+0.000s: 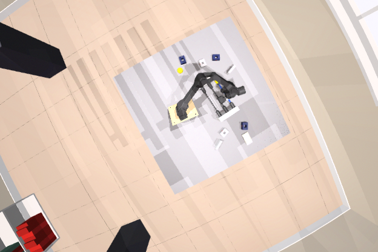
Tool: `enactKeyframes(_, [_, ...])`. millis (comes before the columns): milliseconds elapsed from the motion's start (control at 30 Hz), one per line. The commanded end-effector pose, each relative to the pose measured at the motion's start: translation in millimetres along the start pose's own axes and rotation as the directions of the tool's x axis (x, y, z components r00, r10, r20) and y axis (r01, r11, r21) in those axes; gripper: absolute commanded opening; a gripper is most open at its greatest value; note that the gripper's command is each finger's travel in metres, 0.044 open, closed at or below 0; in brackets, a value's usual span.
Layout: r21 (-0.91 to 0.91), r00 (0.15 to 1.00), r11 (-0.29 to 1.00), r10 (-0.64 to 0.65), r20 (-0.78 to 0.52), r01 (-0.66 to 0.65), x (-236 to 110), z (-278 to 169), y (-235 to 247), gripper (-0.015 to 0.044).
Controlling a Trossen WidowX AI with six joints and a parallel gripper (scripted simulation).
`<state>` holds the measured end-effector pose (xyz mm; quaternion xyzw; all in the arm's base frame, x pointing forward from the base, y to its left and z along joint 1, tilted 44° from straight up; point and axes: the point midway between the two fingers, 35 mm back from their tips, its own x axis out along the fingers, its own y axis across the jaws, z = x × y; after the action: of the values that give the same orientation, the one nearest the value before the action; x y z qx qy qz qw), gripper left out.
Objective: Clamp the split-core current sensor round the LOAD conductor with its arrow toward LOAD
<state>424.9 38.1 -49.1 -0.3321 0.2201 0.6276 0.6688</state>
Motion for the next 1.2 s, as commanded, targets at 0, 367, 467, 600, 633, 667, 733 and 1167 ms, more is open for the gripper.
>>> enactKeyframes(0, [0.0, 1.0, 1.0, 0.0, 0.0, 0.0, 0.0, 0.0, 0.4, 0.0])
enactKeyframes(367, [0.0, 1.0, 1.0, 0.0, 0.0, 0.0, 2.6, 0.0, 0.4, 0.0])
enactKeyframes(467, [-0.005, 1.0, 1.0, -0.003, -0.001, 0.003, 1.0, -0.2, -0.3, 0.0026])
enactKeyframes(600, [-0.005, 1.0, 1.0, -0.003, -0.001, 0.003, 1.0, -0.2, -0.3, 0.0131])
enactKeyframes(633, [-0.005, 1.0, 1.0, -0.003, -0.001, 0.003, 1.0, -0.2, -0.3, 0.0157])
enactKeyframes(667, [-0.005, 1.0, 1.0, -0.003, -0.001, 0.003, 1.0, -0.2, -0.3, 0.0184])
enactKeyframes(733, [-0.005, 1.0, 1.0, -0.003, -0.001, 0.003, 1.0, -0.2, -0.3, 0.0236])
enactKeyframes(1167, [-0.005, 1.0, 1.0, -0.003, -0.001, 0.003, 1.0, -0.2, -0.3, 0.0263])
